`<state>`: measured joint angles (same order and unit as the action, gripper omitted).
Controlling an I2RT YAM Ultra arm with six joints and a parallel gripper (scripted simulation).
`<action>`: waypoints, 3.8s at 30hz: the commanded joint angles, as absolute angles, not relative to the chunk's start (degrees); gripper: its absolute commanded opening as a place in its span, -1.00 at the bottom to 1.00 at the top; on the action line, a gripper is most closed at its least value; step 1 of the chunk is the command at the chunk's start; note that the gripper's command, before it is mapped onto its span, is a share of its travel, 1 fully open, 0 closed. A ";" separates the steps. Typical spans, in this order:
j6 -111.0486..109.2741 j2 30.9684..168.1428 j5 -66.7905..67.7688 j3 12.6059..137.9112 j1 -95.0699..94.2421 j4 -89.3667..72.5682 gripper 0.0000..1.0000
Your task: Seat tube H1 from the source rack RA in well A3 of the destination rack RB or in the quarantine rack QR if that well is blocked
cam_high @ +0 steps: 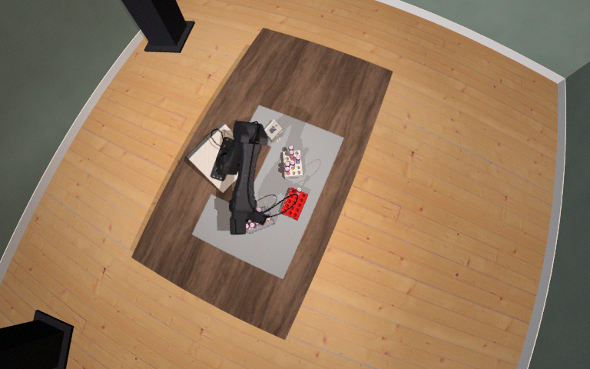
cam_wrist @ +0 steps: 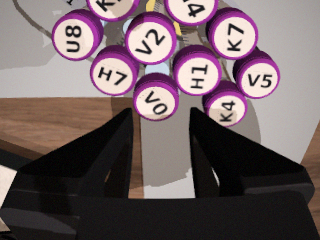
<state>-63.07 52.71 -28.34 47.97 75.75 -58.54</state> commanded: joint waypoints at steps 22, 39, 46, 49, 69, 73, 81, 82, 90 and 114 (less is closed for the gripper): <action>-60.80 50.70 -27.55 45.86 73.94 -55.97 -0.40; -59.69 50.88 -27.19 45.97 72.69 -54.25 -0.40; -59.44 50.94 -27.23 46.25 73.08 -53.86 -1.00; -59.42 50.95 -27.30 46.23 73.05 -54.21 -1.00; -59.44 50.97 -27.37 46.32 73.13 -54.21 -1.00; -59.44 50.97 -27.37 46.32 73.13 -54.21 -1.00; -60.98 50.73 -27.84 47.88 74.30 -56.76 -1.00; -60.98 50.73 -27.84 47.88 74.30 -56.76 -1.00; -62.04 50.40 -28.32 49.40 75.36 -59.11 -1.00; -66.28 49.51 -30.17 53.31 79.52 -65.96 -1.00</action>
